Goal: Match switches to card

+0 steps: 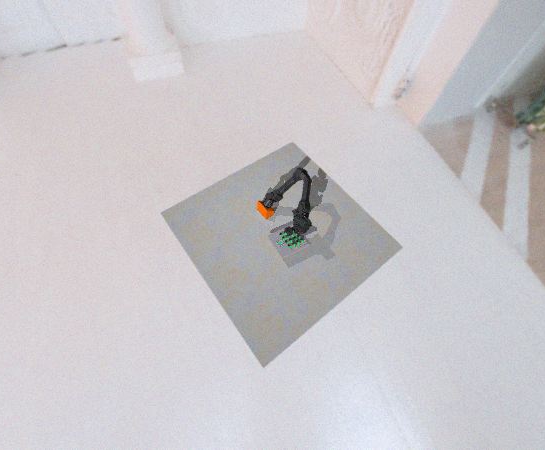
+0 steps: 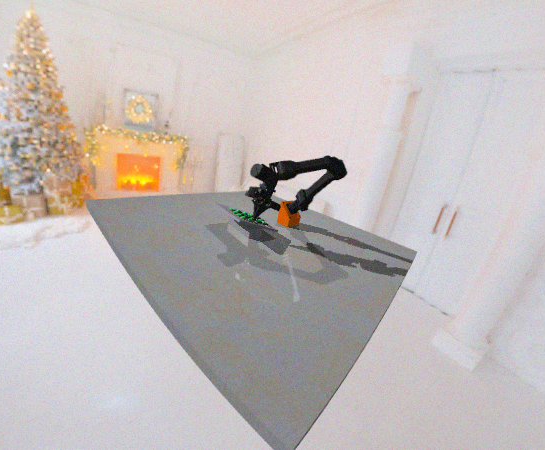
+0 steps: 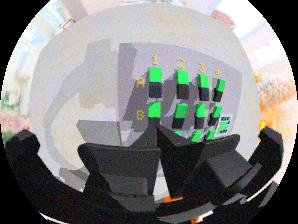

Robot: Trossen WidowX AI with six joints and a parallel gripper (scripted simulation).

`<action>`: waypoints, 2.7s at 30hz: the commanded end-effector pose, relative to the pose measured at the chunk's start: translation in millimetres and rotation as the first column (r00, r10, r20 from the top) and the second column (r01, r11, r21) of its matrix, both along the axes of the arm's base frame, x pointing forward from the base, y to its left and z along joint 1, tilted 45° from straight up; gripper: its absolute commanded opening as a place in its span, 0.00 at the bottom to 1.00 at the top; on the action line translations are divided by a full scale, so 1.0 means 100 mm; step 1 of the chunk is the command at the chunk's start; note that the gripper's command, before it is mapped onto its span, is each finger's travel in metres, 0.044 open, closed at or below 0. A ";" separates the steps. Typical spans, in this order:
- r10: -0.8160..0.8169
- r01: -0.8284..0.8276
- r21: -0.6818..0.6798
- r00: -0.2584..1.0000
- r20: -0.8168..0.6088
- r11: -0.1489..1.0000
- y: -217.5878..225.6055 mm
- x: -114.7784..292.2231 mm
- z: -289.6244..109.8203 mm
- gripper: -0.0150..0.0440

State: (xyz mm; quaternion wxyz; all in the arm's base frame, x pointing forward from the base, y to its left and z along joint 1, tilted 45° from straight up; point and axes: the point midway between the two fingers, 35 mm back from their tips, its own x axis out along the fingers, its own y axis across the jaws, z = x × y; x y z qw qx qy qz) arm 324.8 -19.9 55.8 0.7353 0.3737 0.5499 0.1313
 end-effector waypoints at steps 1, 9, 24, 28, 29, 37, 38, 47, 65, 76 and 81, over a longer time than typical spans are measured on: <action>-0.005 0.005 0.002 1.000 -0.002 1.000 0.00 0.00 0.00 0.25; -0.005 0.005 0.002 1.000 -0.002 1.000 0.00 0.00 0.00 0.25; -0.005 0.005 0.002 1.000 -0.002 1.000 0.01 0.01 -0.02 0.25; -0.005 0.005 0.002 1.000 -0.002 1.000 0.02 0.01 -0.02 0.25; -0.005 0.005 0.002 1.000 -0.002 1.000 0.02 0.01 -0.02 0.25; -0.005 0.005 0.002 1.000 -0.002 1.000 0.02 0.02 -0.03 0.25; -0.005 0.005 0.002 1.000 -0.002 1.000 0.02 0.02 -0.03 0.25; -0.005 0.005 0.002 1.000 -0.002 1.000 0.03 0.02 -0.04 0.25; 0.014 -0.013 0.006 1.000 -0.023 1.000 -0.37 -0.19 0.41 0.25; 0.012 -0.012 0.002 1.000 -0.022 1.000 -0.81 -0.33 -0.05 0.25; -0.005 0.005 -0.003 1.000 -0.004 1.000 -0.60 -0.23 -0.29 0.25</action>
